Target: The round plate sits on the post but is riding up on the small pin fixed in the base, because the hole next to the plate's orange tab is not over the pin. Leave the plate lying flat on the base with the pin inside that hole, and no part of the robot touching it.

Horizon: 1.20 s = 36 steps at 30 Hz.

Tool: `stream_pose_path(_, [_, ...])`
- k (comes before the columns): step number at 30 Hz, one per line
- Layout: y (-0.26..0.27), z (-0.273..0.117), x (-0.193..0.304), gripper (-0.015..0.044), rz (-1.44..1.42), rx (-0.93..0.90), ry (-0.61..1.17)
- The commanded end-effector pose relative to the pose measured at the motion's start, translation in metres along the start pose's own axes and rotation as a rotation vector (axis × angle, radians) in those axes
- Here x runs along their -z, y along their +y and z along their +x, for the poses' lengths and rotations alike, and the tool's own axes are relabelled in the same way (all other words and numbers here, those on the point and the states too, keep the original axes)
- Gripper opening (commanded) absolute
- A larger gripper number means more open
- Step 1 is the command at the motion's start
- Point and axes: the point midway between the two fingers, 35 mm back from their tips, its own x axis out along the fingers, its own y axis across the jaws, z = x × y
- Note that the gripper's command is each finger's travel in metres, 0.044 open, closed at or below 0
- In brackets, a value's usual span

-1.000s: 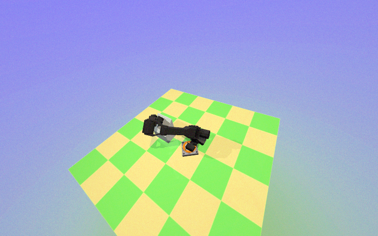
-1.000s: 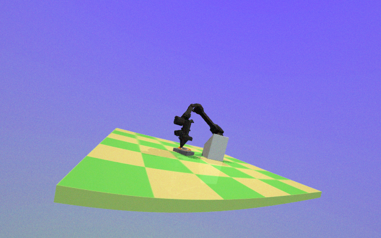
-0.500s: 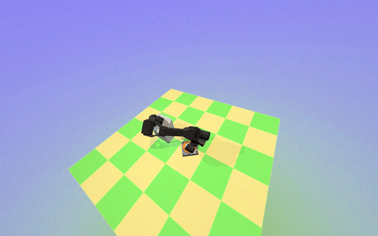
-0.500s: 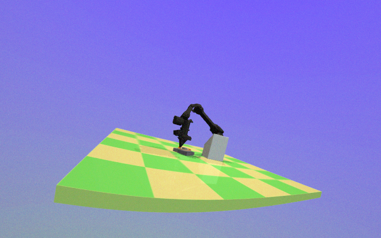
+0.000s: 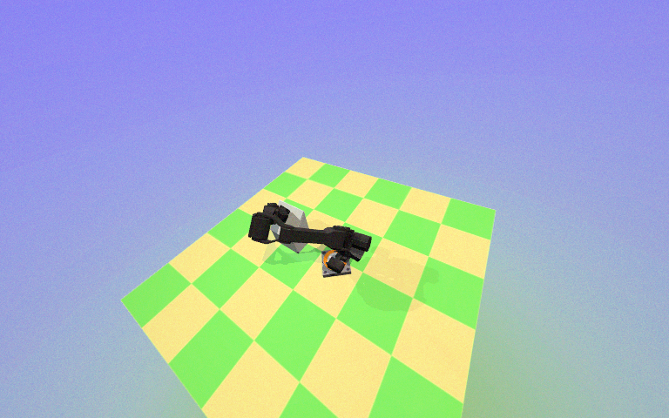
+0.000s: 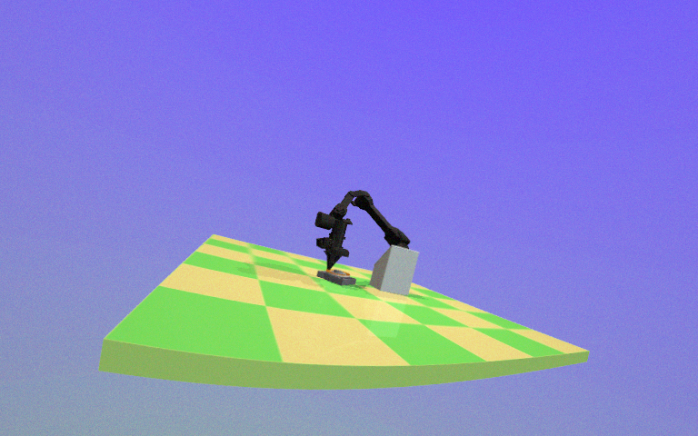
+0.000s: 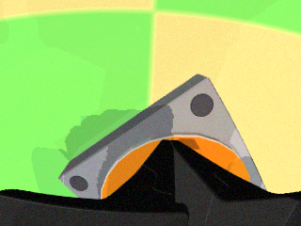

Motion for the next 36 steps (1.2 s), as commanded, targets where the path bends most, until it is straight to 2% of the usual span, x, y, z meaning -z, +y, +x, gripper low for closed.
stream_pose_path(1, [-0.007,0.001,-0.001,0.0000,0.006,0.008,0.000])
stream_pose_path(36, [-0.025,0.000,0.000,0.0000,0.006,0.009,0.000])
